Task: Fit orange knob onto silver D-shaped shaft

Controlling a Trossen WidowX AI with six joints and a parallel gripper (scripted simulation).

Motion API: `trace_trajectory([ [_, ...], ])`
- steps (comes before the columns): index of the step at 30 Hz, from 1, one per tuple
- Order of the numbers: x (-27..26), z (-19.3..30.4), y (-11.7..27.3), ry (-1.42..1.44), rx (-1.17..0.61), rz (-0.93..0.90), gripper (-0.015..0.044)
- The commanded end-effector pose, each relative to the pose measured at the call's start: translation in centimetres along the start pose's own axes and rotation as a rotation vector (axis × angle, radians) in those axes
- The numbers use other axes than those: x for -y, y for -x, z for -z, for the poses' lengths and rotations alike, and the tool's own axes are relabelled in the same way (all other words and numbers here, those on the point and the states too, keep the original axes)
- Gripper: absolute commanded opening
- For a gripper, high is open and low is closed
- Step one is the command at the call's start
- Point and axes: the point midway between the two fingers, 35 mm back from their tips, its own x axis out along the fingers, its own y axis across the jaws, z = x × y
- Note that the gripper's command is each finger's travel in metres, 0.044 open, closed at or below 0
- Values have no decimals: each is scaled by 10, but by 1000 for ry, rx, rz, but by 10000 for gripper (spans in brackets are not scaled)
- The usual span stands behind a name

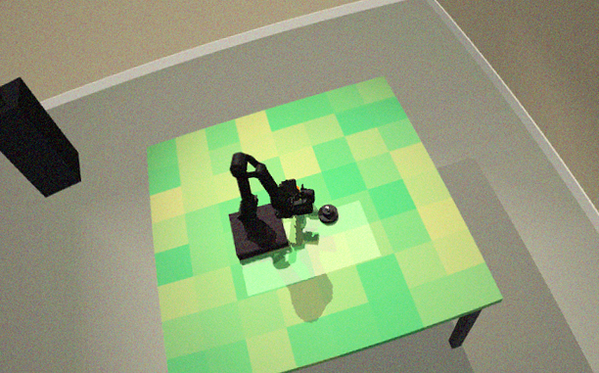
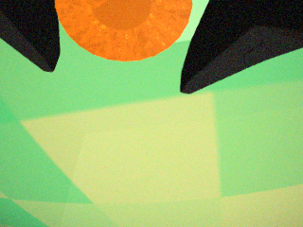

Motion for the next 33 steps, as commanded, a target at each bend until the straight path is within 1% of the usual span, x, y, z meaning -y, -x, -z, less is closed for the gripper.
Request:
trace_trajectory([
  [1, 0, 0, 0, 0, 0, 1, 260],
  [16, 0, 0, 0, 0, 0, 1, 260],
  [23, 0, 0, 0, 0, 0, 1, 440],
  [30, 1, -1, 0, 0, 0, 1, 440],
  [33, 5, -21, 8, 1, 0, 1, 440],
])
